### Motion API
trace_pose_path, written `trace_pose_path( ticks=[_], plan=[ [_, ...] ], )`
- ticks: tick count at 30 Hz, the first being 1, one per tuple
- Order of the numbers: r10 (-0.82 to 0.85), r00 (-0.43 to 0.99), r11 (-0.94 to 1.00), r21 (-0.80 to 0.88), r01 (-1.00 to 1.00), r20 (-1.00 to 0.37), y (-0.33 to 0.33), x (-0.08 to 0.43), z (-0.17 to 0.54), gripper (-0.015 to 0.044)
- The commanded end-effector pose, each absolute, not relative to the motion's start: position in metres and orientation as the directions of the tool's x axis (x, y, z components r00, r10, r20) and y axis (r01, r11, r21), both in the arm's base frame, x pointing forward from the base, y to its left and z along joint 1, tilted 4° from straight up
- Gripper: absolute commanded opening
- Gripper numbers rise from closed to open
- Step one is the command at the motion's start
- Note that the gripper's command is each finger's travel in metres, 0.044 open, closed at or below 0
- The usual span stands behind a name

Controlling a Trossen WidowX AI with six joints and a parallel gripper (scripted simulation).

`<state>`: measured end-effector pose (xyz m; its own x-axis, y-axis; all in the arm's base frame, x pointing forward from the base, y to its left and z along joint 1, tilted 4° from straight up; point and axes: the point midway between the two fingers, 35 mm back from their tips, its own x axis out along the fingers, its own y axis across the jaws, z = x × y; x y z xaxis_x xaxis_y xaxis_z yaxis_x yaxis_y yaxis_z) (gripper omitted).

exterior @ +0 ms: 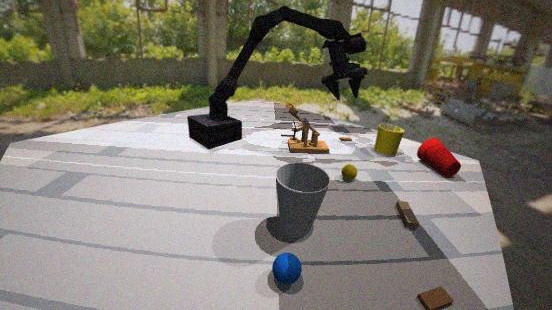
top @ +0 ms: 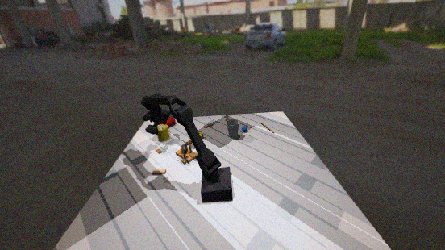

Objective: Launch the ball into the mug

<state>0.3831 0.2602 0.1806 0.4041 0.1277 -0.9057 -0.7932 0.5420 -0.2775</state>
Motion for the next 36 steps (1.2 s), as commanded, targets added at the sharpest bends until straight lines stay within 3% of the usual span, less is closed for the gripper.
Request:
trace_pose_path(
  ticks=[1,15,36],
  plan=[
    [0.188,0.444,0.618,-0.246,-0.747,-0.876,0.258,0.408,0.198,0.0440],
    [0.362,0.616,0.817,-0.080,-0.571,-0.700,0.222,0.492,0.275,0.0440],
    [0.364,0.618,0.818,-0.078,-0.569,-0.697,0.221,0.493,0.276,0.0440]
  ],
)
